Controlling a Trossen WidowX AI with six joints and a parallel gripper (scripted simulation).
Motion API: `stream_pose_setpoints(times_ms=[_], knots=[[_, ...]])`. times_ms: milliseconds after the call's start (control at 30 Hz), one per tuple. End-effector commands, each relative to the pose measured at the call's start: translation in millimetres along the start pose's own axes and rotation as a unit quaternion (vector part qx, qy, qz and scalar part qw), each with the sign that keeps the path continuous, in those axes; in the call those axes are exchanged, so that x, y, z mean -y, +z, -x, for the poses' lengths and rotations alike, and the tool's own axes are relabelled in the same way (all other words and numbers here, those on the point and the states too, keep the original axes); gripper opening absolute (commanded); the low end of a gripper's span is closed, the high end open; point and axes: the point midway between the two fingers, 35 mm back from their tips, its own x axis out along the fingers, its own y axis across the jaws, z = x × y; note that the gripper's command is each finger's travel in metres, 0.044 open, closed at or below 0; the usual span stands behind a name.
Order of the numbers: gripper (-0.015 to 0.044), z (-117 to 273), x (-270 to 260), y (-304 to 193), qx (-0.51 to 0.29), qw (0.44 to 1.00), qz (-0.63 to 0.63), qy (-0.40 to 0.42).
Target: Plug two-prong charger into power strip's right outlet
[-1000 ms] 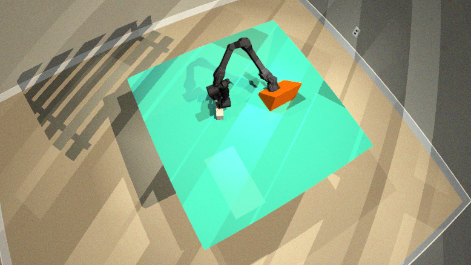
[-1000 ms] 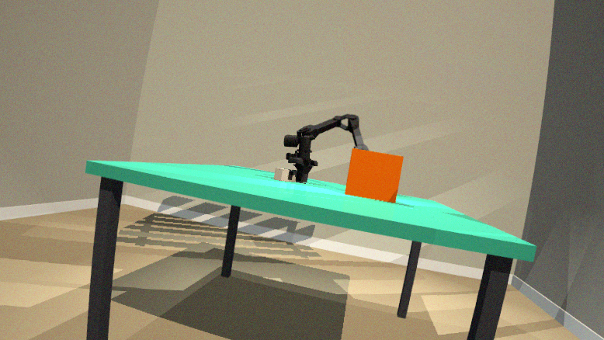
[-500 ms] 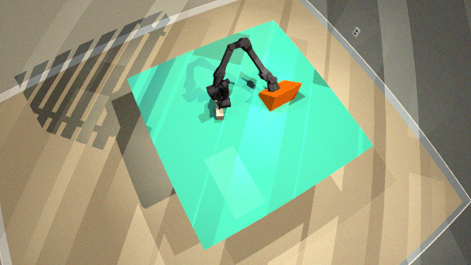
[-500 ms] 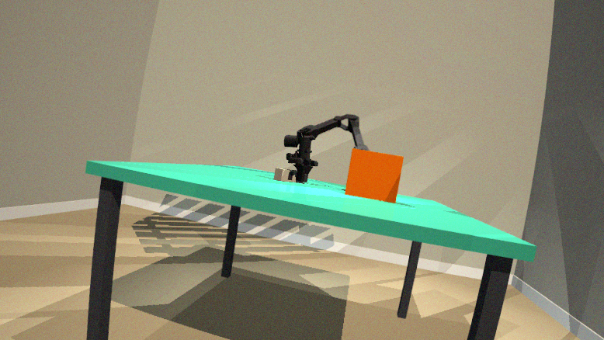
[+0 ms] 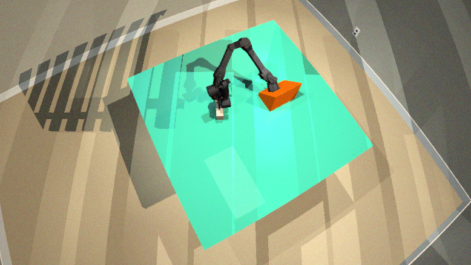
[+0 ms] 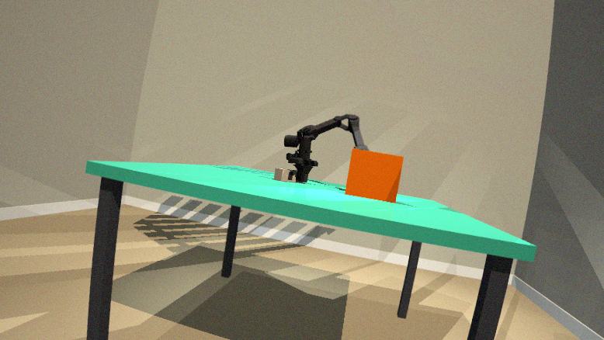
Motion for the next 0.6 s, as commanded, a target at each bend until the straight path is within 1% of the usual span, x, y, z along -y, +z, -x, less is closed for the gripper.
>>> stream_pose_setpoints(times_ms=[0,567], knots=[[0.0,1.4,0.8,7.9,0.013,1.0,-0.007,0.0],[0.0,-0.8,0.7,8.1,0.013,1.0,-0.007,-0.001]])
